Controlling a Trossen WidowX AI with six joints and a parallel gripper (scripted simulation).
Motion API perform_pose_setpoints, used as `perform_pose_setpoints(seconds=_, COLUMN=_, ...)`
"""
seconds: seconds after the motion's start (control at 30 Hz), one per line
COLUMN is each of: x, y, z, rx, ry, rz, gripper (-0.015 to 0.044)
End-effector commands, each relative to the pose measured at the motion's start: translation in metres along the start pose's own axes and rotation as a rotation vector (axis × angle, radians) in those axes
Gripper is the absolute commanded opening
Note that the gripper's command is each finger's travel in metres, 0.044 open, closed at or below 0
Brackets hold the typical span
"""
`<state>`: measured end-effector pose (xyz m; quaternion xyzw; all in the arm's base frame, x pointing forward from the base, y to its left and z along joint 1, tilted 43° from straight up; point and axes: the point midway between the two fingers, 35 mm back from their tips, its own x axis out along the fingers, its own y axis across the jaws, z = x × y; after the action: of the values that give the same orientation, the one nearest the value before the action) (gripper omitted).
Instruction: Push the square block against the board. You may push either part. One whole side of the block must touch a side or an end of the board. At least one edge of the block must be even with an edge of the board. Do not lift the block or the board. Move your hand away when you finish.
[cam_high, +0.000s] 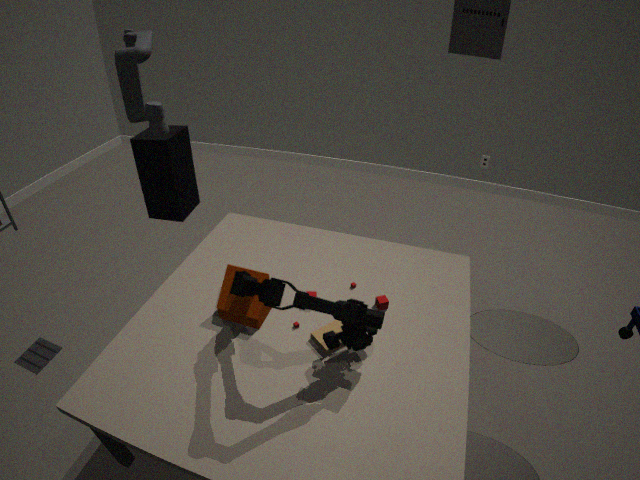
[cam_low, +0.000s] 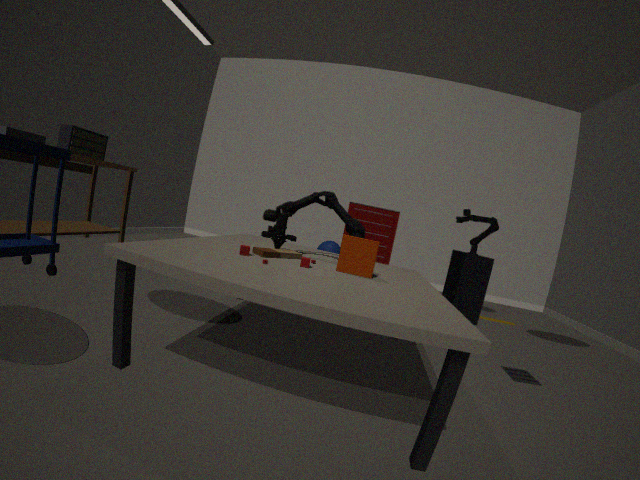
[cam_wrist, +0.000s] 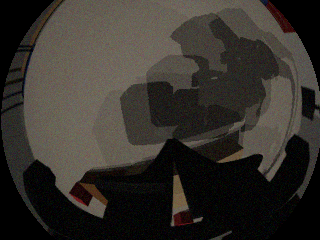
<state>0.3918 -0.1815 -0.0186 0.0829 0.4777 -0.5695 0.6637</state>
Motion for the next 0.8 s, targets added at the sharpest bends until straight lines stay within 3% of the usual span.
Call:
perform_pose_setpoints(seconds=0.0, x=0.000, y=0.001, z=-0.004, rx=-0.009, ry=-0.004, rz=0.001, gripper=0.0000)
perform_pose_setpoints(seconds=0.77, x=0.000, y=0.002, z=-0.014, rx=-0.009, ry=-0.004, rz=0.001, gripper=0.0000)
